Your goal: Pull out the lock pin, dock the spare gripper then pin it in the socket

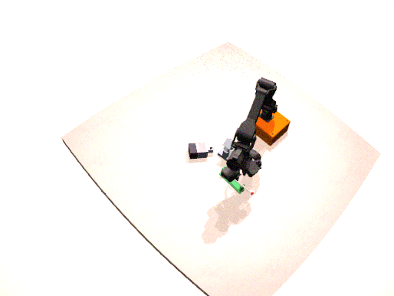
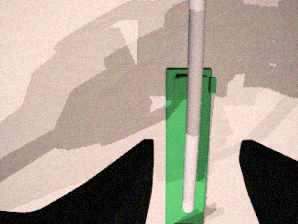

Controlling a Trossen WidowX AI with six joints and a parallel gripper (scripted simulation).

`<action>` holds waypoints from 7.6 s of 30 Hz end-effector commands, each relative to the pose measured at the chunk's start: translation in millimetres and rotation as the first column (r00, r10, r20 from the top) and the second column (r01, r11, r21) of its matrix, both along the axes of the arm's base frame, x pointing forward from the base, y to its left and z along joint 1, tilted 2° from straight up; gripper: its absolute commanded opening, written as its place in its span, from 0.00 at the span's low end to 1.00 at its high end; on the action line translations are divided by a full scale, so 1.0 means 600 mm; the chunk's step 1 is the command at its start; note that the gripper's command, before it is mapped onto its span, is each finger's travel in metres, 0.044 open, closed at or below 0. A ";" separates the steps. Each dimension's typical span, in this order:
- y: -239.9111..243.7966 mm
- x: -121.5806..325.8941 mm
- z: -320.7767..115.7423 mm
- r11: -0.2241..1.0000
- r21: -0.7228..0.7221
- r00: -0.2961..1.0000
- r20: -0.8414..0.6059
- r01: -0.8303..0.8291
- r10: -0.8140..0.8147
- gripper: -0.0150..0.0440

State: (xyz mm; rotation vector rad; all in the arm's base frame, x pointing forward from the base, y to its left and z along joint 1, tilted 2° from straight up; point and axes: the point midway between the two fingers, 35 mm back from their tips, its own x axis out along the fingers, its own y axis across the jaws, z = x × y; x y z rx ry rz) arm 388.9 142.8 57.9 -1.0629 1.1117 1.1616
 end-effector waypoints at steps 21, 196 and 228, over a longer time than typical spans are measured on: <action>-0.001 0.007 -0.063 1.000 -0.004 1.000 0.006 -0.003 0.003 0.56; -0.100 -0.001 -0.090 1.000 -0.014 1.000 -0.004 -0.005 0.005 0.25; -0.102 -0.016 -0.025 1.000 -0.020 0.999 -0.039 -0.006 0.006 1.00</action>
